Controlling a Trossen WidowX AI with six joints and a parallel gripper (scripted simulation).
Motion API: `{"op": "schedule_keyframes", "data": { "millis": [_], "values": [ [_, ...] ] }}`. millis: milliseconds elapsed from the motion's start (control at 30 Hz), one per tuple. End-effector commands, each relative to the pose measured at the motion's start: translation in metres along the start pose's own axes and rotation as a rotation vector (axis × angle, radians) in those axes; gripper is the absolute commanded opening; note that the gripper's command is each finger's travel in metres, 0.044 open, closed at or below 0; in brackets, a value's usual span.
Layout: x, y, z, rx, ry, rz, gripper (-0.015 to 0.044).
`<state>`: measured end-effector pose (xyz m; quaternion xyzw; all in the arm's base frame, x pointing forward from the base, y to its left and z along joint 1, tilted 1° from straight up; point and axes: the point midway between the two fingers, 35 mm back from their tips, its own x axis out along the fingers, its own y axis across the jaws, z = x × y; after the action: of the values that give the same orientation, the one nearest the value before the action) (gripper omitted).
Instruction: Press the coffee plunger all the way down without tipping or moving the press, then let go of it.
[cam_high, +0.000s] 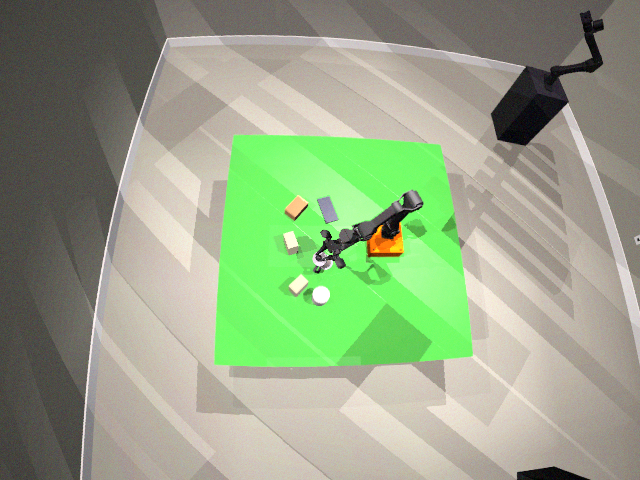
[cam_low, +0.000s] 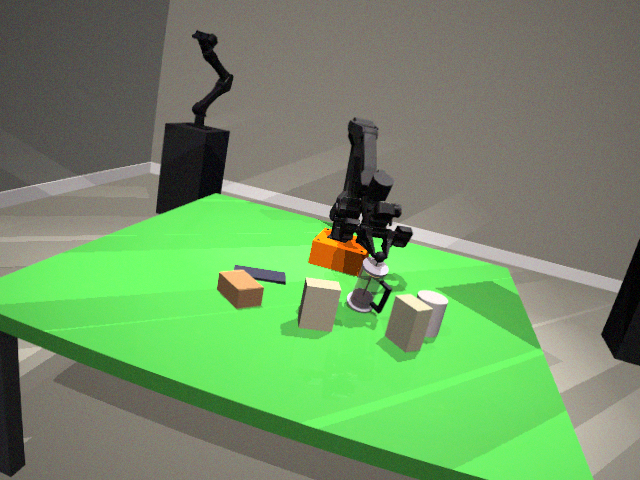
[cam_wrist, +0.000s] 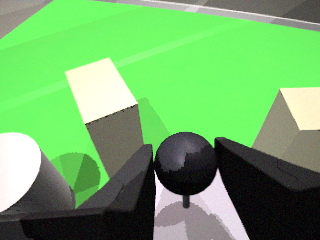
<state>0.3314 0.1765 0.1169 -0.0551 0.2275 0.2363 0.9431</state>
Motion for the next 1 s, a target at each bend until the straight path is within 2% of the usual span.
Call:
{"op": "schedule_keyframes", "data": {
  "millis": [0,433,833,967],
  "values": [
    [0.0018,0.0,-0.0042,0.007,0.017,-0.001,0.0118],
    [0.0009,0.0001,0.0001,0.0,0.001,0.0,0.0118],
    [0.0009,0.0001,0.0001,0.0,0.001,0.0,0.0433],
    [0.0007,0.0009,0.0011,-0.002,-0.001,0.003,0.044]
  ]
}}
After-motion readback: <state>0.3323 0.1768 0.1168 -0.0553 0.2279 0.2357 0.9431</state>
